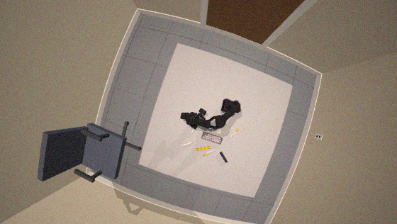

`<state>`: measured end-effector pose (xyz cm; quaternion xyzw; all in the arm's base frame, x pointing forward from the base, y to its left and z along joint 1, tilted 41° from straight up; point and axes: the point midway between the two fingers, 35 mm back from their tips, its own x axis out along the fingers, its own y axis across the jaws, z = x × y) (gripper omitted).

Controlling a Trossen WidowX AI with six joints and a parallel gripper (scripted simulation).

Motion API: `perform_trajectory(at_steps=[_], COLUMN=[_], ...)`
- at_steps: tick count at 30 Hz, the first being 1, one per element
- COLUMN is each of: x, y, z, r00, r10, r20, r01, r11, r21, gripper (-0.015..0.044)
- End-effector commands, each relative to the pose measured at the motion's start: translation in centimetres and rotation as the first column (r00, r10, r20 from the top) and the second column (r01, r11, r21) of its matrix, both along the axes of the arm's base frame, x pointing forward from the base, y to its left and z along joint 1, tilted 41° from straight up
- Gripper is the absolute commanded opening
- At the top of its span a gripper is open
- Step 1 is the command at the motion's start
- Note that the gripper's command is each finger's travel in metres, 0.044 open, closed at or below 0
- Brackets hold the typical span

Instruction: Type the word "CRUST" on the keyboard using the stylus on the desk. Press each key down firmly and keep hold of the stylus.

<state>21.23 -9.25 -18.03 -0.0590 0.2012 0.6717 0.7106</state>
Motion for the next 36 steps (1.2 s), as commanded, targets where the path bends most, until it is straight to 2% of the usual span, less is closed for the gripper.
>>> perform_trajectory(at_steps=[1,6,14,25,36], x=[0.2,0.4,0.6,2.7,5.4], y=[-0.9,-3.0,-3.0,-1.8,-0.5], z=[0.9,3.6,3.6,5.0,7.2], r00=[1.0,1.0,1.0,0.948,0.855], r10=[0.001,0.002,0.006,0.184,0.243], r20=[0.002,0.0,-0.014,-0.258,-0.458], r01=[-0.001,-0.002,-0.006,-0.232,-0.428], r11=[1.0,1.0,1.0,0.957,0.829], r21=[-0.002,-0.003,-0.015,-0.173,-0.36], gripper=[0.0,0.0,0.0,0.0,0.0])
